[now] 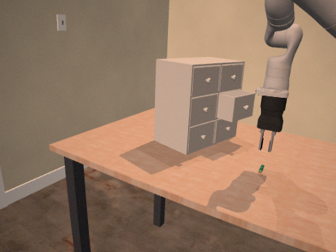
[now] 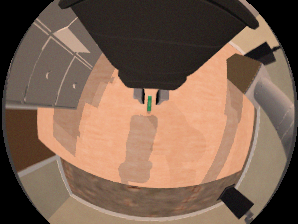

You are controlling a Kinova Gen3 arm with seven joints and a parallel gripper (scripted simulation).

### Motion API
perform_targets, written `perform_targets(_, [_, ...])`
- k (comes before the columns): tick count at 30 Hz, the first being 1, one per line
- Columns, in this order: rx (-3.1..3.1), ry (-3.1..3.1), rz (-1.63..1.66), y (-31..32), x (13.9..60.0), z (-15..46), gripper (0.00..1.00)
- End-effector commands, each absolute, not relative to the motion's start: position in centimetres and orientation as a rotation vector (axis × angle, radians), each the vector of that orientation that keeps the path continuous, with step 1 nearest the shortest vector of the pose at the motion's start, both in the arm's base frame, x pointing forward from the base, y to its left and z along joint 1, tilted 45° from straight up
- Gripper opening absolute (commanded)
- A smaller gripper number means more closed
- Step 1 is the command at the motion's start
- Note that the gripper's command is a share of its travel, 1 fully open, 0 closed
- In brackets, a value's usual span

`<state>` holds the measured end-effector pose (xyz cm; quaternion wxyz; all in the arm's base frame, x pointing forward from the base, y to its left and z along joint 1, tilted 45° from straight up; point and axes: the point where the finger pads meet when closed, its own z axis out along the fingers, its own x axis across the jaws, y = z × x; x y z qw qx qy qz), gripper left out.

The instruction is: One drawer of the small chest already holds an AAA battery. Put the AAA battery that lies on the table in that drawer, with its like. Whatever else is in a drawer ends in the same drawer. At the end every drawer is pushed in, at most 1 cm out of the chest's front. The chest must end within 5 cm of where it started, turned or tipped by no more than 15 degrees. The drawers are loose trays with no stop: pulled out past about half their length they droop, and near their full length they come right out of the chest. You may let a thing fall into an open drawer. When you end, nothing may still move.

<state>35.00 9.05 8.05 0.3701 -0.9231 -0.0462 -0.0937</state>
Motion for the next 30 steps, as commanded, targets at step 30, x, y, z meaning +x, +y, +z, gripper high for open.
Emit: perform_targets(30, [-2.369, -0.118, -0.242, 9.52, 35.14, 7.53, 0.54])
